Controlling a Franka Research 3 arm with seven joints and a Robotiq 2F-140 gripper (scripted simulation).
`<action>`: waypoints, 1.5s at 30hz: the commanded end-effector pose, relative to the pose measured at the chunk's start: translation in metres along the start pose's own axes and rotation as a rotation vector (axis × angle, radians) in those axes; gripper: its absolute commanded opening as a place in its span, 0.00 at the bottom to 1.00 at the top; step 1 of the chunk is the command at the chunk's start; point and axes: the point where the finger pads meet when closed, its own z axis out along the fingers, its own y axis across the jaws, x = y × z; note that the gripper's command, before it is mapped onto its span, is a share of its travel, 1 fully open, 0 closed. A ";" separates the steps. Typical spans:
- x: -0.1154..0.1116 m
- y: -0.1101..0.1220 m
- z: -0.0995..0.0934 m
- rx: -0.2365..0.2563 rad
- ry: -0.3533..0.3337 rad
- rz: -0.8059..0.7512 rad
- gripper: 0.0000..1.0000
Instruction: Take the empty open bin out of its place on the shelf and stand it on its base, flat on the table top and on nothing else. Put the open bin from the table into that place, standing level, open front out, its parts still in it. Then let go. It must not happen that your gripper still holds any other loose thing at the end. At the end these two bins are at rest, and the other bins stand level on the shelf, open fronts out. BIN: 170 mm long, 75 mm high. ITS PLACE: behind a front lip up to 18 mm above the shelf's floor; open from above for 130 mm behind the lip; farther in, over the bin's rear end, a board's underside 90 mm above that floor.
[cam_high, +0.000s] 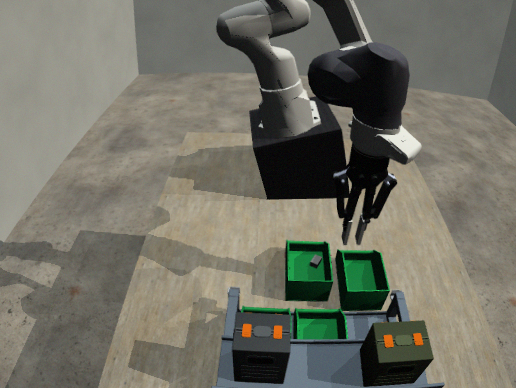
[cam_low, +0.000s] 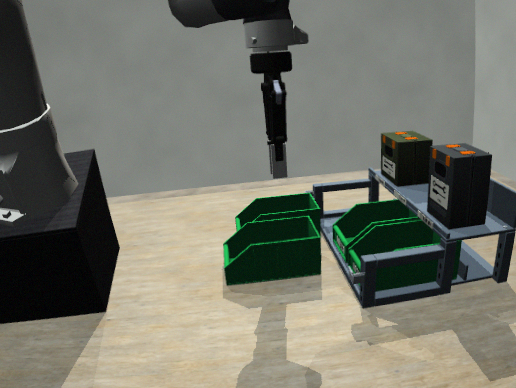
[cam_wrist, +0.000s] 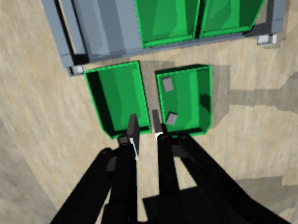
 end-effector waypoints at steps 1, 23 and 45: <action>-0.001 -0.001 0.004 -0.001 0.004 0.031 0.15; -0.001 -0.001 0.041 -0.001 0.004 0.031 0.15; -0.001 -0.001 0.065 -0.001 0.004 0.031 0.15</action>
